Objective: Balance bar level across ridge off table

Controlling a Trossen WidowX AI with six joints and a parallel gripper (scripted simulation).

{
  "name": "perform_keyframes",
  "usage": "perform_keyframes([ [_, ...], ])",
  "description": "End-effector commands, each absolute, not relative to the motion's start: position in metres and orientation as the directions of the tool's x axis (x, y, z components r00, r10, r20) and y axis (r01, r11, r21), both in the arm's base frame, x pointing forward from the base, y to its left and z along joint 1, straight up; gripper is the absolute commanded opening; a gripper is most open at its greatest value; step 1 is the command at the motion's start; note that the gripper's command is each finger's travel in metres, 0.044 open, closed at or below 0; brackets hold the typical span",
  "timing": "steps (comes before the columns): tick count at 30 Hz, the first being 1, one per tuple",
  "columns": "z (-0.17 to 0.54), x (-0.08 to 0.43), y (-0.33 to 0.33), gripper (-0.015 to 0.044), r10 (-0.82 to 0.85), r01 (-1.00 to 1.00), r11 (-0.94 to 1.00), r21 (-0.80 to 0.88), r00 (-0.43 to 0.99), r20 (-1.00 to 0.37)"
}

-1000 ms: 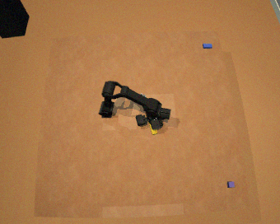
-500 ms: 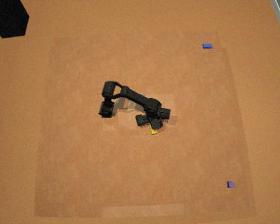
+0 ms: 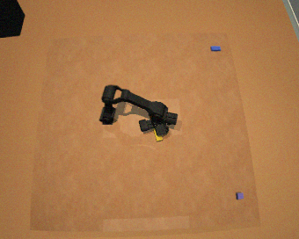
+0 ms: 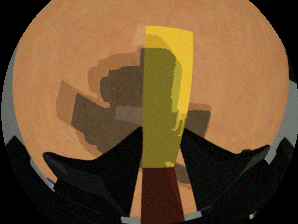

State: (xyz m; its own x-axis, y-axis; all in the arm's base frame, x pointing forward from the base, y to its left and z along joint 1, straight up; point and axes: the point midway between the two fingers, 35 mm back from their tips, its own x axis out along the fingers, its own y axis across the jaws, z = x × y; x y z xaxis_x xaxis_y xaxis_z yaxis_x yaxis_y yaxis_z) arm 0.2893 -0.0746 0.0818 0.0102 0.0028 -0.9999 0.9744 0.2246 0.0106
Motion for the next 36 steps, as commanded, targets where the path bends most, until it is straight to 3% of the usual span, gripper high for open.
perform_keyframes([
  [1, 0.098, 0.293, -0.076, 0.0, -0.005, 0.974, 0.223, 0.029, 0.031, -1.0],
  [28, 0.159, 0.285, -0.074, 0.0, -0.008, 0.976, 0.216, 0.027, 0.03, -1.0],
  [36, 0.159, 0.283, -0.045, 0.0, -0.005, 0.999, -0.029, 0.029, 0.029, -1.0],
])
